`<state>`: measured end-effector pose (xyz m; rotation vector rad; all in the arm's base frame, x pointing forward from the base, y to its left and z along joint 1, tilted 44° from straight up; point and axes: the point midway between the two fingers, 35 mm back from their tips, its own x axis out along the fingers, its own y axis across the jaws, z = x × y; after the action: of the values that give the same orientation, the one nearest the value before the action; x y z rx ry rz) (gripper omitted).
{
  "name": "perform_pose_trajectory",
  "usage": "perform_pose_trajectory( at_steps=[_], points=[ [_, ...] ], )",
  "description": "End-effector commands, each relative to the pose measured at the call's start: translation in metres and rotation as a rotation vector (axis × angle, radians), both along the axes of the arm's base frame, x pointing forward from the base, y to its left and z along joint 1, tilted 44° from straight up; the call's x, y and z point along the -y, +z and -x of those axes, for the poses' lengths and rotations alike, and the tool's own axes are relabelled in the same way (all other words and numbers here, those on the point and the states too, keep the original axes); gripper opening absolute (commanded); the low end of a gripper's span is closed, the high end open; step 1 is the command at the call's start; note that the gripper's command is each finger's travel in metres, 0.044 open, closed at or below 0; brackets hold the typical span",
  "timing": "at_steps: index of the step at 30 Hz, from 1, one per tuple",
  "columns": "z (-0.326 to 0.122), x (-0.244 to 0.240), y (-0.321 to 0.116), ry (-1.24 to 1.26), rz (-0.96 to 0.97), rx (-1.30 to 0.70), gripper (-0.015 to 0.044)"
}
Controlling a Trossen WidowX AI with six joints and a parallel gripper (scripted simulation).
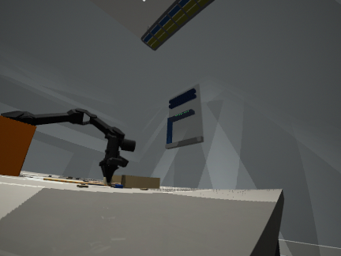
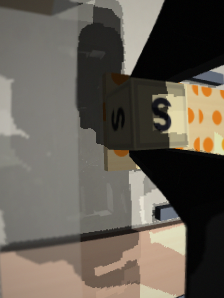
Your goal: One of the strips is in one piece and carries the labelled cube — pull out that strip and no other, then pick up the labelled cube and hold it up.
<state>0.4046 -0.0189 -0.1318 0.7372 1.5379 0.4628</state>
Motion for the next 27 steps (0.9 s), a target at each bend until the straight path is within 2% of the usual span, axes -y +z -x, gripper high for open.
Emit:
perform_pose_trajectory(
  at_steps=[1, 17, 27],
  points=[
    [0.002, 0.001, 0.002, 0.000, 0.000, 0.000, 0.0000],
    [0.057, 0.019, 0.038, -0.004, -0.004, -0.007, 0.0000],
    [0.073, 0.017, 0.042, -0.005, -0.004, -0.009, 0.0000]
  ],
)
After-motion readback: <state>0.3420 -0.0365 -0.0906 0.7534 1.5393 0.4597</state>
